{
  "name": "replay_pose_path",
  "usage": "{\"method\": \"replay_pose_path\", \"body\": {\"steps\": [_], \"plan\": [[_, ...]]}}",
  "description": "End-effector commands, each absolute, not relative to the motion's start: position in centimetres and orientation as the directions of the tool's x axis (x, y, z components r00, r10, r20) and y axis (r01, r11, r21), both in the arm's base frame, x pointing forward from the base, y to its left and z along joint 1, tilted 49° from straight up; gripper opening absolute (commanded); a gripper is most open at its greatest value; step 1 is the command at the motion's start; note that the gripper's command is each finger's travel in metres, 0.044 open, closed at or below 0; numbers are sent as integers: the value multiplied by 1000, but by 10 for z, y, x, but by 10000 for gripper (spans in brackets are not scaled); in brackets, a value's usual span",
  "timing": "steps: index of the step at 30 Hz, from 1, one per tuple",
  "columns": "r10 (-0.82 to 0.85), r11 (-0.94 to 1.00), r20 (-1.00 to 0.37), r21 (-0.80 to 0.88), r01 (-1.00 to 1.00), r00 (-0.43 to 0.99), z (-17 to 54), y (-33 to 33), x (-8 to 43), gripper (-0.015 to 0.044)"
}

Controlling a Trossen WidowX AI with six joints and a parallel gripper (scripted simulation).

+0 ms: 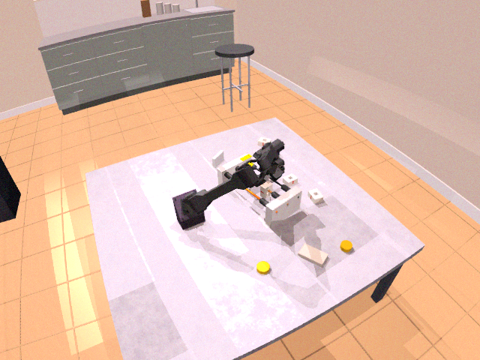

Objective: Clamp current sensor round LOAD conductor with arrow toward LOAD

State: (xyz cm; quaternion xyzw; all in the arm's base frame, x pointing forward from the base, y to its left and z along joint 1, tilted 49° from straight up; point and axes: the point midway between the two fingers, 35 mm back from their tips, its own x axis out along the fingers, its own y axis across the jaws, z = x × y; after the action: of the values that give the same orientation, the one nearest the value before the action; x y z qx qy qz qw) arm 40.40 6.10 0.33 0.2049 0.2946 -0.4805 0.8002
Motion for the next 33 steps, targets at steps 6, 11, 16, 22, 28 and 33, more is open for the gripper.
{"method": "replay_pose_path", "body": {"steps": [6,11,16,22,28,33], "plan": [[-648,453,-668,46,890,365,4,61,404,316],[-648,453,-668,46,890,365,4,61,404,440],[-648,453,-668,46,890,365,4,61,404,440],[-643,459,-671,49,887,369,21,83,396,440],[-636,476,-667,57,878,388,79,139,361,440],[-636,476,-667,57,878,388,79,139,361,440]]}}
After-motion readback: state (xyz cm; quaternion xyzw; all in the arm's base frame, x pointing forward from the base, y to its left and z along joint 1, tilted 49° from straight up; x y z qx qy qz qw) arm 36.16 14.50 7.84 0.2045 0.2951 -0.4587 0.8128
